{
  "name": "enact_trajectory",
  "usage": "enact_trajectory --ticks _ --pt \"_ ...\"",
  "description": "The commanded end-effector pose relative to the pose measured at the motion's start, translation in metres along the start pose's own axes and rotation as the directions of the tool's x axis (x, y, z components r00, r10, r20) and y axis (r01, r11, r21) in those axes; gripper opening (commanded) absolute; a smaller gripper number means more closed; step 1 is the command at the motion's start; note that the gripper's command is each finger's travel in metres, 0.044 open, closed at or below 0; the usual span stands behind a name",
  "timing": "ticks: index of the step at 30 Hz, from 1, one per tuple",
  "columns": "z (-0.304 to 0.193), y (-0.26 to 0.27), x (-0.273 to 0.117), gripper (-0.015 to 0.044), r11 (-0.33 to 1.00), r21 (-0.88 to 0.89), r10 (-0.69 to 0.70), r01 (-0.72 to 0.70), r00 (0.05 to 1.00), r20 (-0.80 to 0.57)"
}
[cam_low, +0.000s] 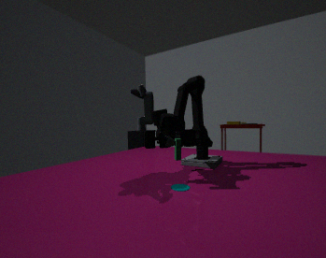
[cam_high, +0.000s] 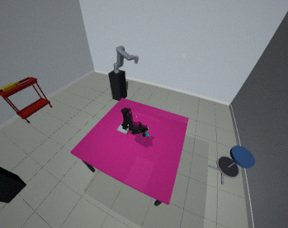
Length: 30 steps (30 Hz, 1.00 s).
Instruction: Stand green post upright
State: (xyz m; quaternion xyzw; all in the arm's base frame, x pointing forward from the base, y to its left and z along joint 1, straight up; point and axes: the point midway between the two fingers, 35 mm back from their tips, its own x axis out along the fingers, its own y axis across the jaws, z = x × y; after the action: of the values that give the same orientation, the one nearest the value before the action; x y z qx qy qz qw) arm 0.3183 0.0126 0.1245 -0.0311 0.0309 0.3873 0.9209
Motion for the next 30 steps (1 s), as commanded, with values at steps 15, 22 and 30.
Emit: enact_trajectory --ticks 15,22,30 --pt "-0.042 0.003 0.003 0.0023 1.000 0.012 0.006 -0.006 1.000 -0.001" --pt "-0.058 0.006 0.003 0.0023 1.000 0.012 0.006 -0.006 1.000 -0.001" --pt "-0.069 0.009 0.003 0.0023 1.000 0.007 0.006 -0.006 1.000 -0.002"
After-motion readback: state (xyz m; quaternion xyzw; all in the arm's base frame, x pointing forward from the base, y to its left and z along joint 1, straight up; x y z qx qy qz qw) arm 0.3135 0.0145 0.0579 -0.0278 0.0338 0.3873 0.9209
